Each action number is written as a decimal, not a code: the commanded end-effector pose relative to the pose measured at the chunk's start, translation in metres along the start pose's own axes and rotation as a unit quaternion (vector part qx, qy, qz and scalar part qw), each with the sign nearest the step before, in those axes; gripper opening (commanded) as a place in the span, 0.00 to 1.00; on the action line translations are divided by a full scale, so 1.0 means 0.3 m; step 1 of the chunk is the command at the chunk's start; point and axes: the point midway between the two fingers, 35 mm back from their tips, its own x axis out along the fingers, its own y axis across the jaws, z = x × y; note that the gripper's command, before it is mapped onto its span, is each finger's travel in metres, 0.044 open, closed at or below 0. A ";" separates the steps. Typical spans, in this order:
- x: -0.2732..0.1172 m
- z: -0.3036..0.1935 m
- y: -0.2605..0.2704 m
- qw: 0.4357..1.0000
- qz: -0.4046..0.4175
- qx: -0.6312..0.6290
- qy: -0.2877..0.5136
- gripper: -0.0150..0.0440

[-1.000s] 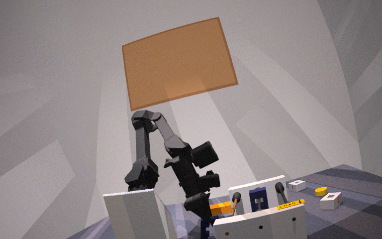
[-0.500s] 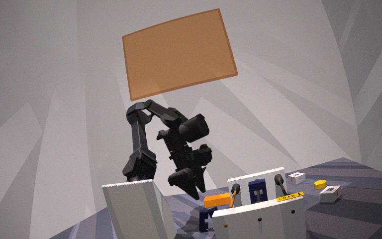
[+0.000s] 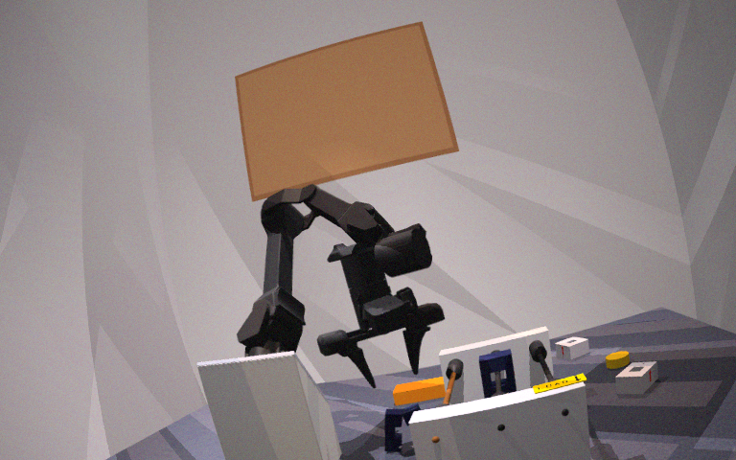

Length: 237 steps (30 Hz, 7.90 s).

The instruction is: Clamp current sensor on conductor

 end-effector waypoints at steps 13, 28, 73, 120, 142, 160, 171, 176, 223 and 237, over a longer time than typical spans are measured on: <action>0.086 0.006 0.004 0.995 -0.021 0.096 0.004 0.80; 0.166 0.002 0.001 0.989 -0.029 0.143 0.006 0.80; -0.089 0.053 0.055 0.986 -0.032 0.162 -0.005 0.25; -0.286 0.378 0.380 0.981 -0.031 0.194 0.001 0.25; -0.213 0.605 0.523 0.976 -0.029 0.214 -0.001 0.25; -0.130 0.657 0.546 0.975 -0.029 0.219 -0.001 0.25; -0.070 0.659 0.545 0.975 -0.028 0.219 -0.001 0.25; -0.043 0.658 0.543 0.975 -0.028 0.219 -0.001 0.25; -0.013 0.660 0.540 0.976 -0.028 0.217 -0.002 0.25; -0.013 0.660 0.540 0.976 -0.028 0.217 -0.002 0.57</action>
